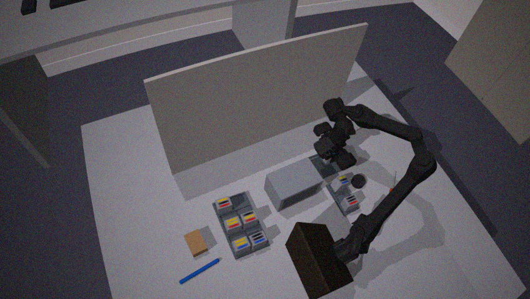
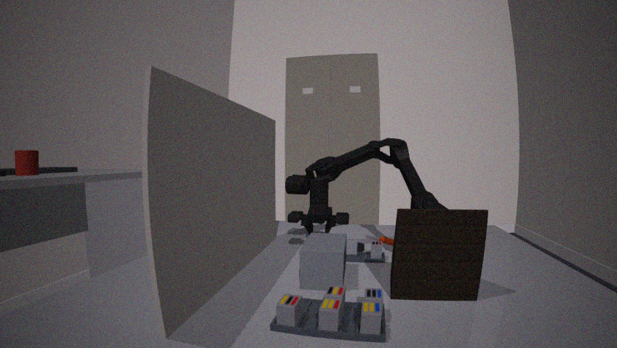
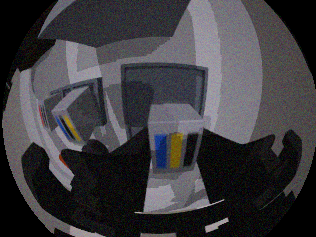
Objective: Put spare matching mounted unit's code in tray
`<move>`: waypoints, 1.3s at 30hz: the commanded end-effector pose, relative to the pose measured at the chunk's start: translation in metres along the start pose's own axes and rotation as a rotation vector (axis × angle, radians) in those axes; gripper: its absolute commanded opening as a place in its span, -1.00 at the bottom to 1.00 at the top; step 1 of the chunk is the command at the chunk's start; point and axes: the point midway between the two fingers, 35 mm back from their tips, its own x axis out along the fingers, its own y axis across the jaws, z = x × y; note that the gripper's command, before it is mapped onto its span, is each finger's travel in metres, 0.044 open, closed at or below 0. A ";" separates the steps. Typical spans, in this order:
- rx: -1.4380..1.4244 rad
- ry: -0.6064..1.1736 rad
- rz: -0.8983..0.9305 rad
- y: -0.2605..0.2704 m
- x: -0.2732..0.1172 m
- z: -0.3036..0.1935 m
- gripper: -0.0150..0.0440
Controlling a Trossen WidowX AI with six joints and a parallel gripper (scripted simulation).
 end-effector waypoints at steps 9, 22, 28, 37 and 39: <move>-0.004 0.007 0.002 0.003 0.010 -0.001 -0.49; 0.000 0.004 0.001 0.002 0.011 -0.001 0.22; 0.000 0.004 0.001 0.002 0.011 -0.001 0.75; -0.003 -0.004 0.001 -0.002 -0.057 0.002 1.00; -0.005 0.001 0.003 0.002 -0.085 0.001 1.00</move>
